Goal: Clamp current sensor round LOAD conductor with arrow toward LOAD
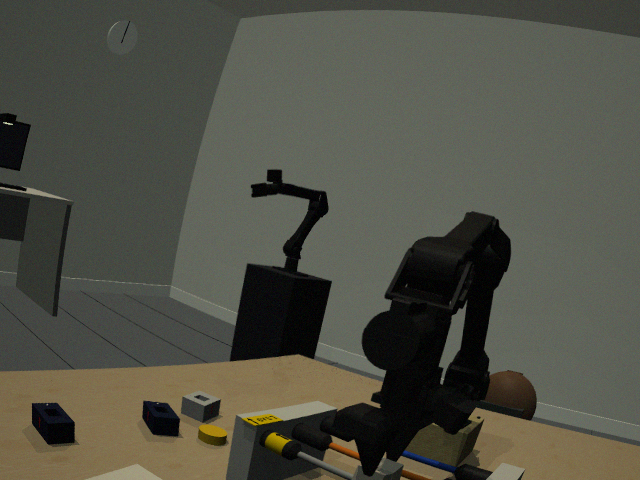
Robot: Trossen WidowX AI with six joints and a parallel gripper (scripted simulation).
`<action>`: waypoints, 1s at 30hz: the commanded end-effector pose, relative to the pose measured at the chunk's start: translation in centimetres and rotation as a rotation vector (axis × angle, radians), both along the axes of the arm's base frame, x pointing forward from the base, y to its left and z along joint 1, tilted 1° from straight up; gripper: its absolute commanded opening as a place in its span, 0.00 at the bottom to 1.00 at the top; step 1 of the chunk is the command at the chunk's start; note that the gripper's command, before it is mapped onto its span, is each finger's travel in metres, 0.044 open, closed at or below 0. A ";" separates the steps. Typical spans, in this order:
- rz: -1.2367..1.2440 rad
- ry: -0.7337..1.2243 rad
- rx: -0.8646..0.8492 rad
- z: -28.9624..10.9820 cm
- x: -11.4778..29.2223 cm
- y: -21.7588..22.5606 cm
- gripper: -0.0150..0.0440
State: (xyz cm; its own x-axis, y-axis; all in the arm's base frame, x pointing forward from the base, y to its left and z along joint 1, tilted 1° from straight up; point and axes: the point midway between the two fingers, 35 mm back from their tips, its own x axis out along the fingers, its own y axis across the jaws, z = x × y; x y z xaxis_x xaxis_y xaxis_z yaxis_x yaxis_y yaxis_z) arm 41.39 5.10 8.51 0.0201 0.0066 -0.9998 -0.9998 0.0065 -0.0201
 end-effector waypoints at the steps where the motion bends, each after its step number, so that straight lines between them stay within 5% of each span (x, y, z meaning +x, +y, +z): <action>1: 0.000 -0.003 0.000 0.2 0.0 0.0 0.48; 13: 0.000 -0.003 0.000 0.2 0.0 0.0 1.00; 30: 0.002 -0.068 0.002 -3.6 0.0 0.1 1.00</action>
